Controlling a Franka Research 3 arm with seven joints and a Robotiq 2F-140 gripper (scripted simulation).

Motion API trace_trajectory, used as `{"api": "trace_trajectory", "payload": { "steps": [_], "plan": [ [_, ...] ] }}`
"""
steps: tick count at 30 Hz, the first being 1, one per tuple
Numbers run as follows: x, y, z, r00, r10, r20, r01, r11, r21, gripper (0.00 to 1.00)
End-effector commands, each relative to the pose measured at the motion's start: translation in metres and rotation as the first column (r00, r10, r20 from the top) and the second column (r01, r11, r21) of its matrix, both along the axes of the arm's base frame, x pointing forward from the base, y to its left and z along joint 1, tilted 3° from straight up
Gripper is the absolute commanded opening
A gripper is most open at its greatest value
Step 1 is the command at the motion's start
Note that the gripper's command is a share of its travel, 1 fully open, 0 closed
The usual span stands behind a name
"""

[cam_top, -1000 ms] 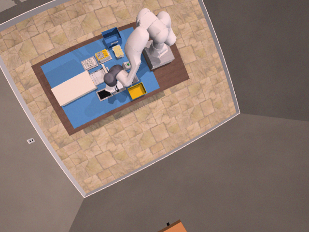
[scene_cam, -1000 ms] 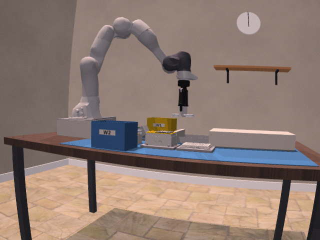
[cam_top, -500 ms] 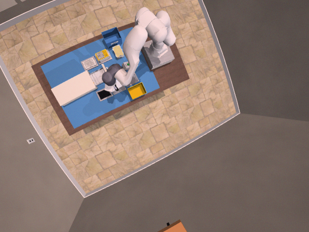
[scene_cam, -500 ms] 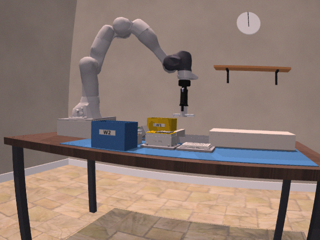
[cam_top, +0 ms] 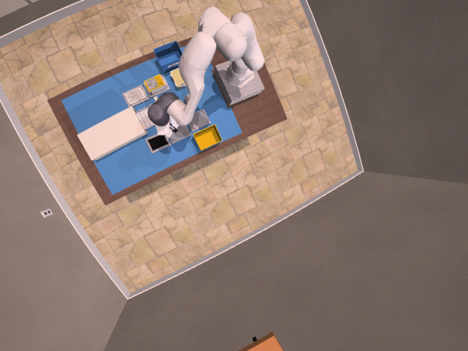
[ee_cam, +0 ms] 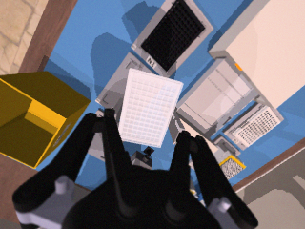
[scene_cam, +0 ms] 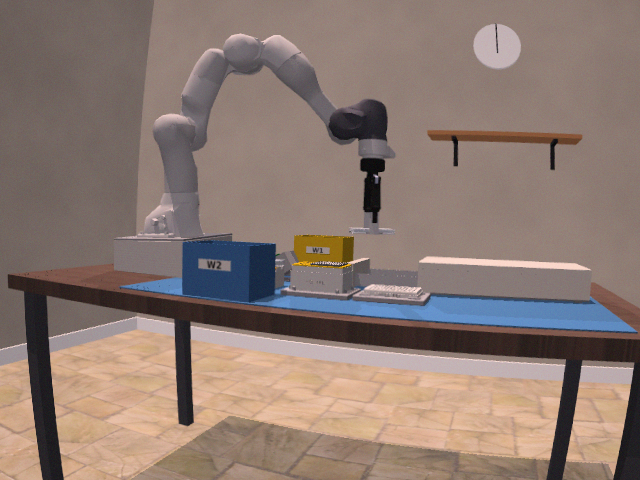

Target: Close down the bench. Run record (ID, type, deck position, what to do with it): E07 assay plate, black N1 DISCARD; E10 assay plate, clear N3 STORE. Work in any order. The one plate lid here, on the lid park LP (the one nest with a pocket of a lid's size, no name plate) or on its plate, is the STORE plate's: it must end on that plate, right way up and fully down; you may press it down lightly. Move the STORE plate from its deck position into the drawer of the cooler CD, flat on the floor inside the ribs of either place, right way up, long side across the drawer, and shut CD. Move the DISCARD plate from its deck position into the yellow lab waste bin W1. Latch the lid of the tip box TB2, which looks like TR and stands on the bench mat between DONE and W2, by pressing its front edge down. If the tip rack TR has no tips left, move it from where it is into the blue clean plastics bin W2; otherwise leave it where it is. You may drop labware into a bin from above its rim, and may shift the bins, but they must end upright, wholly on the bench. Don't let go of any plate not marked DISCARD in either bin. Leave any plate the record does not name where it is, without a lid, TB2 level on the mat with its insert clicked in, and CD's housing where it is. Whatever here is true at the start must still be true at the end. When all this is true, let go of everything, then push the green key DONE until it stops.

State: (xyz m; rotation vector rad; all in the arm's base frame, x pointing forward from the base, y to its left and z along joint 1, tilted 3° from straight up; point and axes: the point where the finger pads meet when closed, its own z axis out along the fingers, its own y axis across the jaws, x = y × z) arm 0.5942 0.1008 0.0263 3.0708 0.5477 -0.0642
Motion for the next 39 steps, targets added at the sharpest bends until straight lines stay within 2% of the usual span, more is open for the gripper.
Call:
{"api": "trace_trajectory", "payload": {
  "steps": [1, 5, 10, 20, 22, 23, 32, 39],
  "plan": [
    [0.004, -0.010, 0.000, 0.961, 0.275, -0.010, -0.275, 0.961, 0.005, 0.00],
    [0.006, -0.015, 0.001, 0.944, 0.329, -0.011, -0.329, 0.944, 0.008, 0.00],
    [0.012, -0.027, 0.001, 0.866, 0.500, -0.015, -0.500, 0.866, 0.017, 0.00],
    [0.025, -0.051, 0.001, 0.690, 0.724, -0.015, -0.723, 0.690, 0.032, 0.00],
    [0.025, -0.051, 0.001, 0.690, 0.724, -0.015, -0.723, 0.690, 0.032, 0.00],
    [0.026, -0.053, 0.001, 0.633, 0.774, -0.015, -0.773, 0.633, 0.036, 0.00],
    [0.037, -0.074, 0.001, 0.409, 0.912, -0.012, -0.911, 0.409, 0.049, 0.00],
    [0.043, -0.086, 0.002, 0.404, 0.915, -0.012, -0.913, 0.404, 0.049, 0.00]
  ]
}}
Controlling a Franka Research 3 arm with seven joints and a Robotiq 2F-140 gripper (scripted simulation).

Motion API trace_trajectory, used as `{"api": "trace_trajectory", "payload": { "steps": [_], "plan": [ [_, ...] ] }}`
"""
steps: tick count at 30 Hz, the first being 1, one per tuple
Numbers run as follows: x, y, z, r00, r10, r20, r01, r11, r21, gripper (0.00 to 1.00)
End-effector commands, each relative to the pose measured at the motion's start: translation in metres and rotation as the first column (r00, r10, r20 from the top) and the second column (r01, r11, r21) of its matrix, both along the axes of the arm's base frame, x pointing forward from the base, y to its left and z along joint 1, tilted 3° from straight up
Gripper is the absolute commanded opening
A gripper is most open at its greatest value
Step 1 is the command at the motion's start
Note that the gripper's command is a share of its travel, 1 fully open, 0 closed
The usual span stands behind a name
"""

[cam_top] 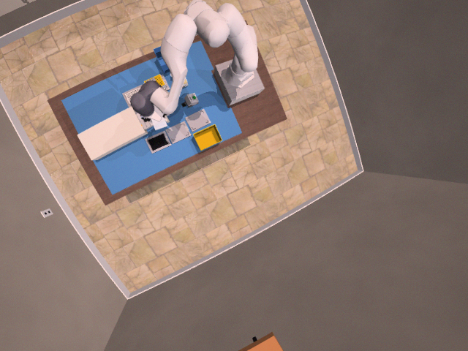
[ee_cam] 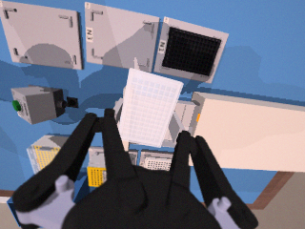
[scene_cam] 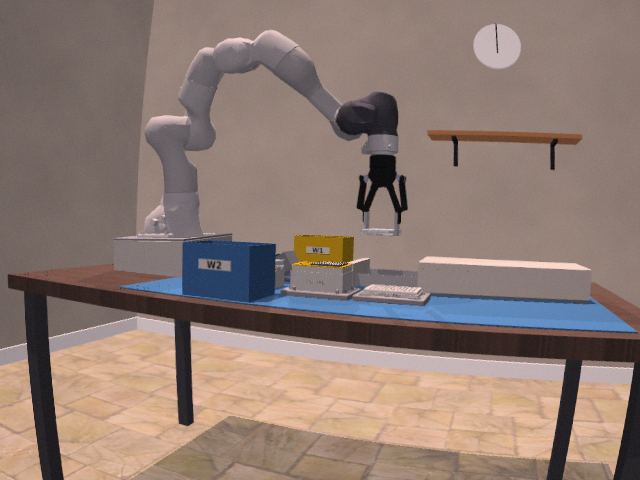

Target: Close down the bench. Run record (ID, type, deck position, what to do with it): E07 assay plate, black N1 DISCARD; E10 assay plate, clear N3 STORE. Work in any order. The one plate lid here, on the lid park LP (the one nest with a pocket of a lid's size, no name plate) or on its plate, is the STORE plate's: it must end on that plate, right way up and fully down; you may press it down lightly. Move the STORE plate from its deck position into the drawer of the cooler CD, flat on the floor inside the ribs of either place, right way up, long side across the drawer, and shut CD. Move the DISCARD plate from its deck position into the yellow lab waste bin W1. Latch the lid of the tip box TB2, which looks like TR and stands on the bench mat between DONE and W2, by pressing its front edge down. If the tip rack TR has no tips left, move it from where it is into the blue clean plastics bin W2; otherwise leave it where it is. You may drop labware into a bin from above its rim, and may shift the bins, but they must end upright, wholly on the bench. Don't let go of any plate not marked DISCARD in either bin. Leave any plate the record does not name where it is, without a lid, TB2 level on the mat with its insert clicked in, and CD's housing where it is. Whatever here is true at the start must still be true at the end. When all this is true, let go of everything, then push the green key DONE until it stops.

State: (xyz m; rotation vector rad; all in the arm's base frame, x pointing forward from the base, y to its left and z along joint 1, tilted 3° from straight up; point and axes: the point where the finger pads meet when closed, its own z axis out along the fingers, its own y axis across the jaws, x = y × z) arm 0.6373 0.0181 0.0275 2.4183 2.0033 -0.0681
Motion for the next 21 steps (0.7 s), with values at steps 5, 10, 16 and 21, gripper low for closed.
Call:
{"api": "trace_trajectory", "payload": {
  "steps": [5, 10, 16, 21],
  "plan": [
    [0.006, -0.015, 0.001, 0.992, 0.124, -0.010, -0.124, 0.992, -0.003, 0.00],
    [0.012, -0.027, 0.001, 0.992, 0.124, -0.010, -0.124, 0.992, -0.003, 0.00],
    [0.018, -0.039, 0.001, 0.992, 0.124, -0.010, -0.124, 0.992, -0.003, 0.00],
    [0.023, -0.049, 0.001, 0.992, 0.124, -0.010, -0.124, 0.992, -0.003, 0.00]
  ]
}}
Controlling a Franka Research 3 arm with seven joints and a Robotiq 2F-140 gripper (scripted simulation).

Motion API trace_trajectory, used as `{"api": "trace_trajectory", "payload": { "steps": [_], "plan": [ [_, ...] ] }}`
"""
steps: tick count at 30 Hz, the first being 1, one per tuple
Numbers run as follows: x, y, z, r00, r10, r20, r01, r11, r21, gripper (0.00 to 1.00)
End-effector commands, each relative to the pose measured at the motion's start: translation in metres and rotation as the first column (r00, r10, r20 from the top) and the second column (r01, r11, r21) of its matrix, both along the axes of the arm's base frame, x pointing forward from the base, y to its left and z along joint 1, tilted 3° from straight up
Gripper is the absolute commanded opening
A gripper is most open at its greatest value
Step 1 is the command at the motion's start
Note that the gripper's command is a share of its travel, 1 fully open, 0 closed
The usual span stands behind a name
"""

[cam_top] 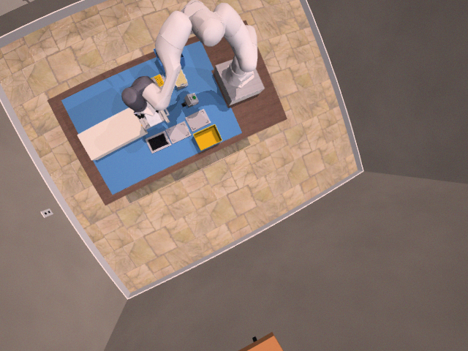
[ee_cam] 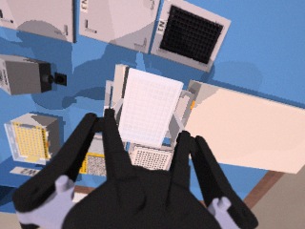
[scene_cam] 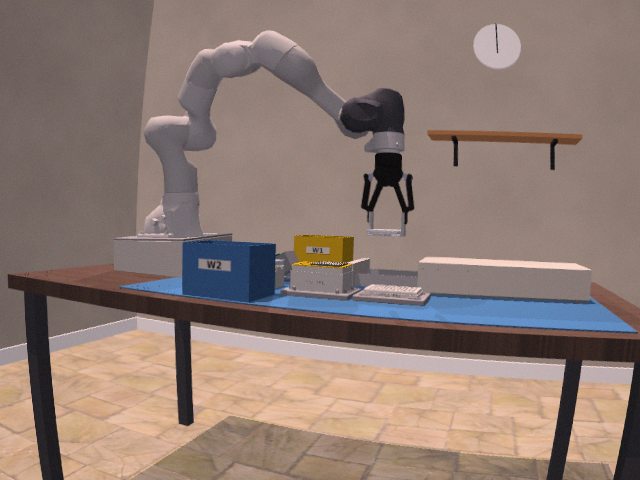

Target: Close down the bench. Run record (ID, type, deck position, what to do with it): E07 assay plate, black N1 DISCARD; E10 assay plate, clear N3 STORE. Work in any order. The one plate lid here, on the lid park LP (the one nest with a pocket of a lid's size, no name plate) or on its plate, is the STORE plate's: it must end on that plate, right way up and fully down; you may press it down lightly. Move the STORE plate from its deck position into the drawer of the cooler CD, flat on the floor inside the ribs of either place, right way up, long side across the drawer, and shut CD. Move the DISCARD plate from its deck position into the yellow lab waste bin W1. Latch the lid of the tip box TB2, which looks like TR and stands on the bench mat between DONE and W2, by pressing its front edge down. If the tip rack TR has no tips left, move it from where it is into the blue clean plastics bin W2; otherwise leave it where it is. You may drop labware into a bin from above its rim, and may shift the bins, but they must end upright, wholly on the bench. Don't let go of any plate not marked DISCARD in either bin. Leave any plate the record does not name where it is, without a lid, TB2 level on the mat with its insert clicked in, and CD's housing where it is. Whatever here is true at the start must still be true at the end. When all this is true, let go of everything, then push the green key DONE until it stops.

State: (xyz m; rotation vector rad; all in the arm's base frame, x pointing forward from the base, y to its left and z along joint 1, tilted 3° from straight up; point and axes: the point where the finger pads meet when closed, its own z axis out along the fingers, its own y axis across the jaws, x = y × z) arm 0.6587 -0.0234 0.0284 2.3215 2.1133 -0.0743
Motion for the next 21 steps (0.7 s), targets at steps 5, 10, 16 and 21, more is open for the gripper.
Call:
{"api": "trace_trajectory", "payload": {
  "steps": [5, 10, 16, 21],
  "plan": [
    [0.007, -0.019, 0.001, 0.999, 0.031, -0.006, -0.031, 1.000, -0.002, 0.00],
    [0.014, -0.031, 0.001, 0.999, 0.031, -0.006, -0.031, 1.000, -0.002, 0.00],
    [0.017, -0.039, 0.001, 0.999, 0.031, -0.006, -0.031, 1.000, -0.002, 0.00],
    [0.017, -0.040, 0.001, 0.999, 0.031, -0.006, -0.031, 1.000, -0.002, 0.00]
  ]
}}
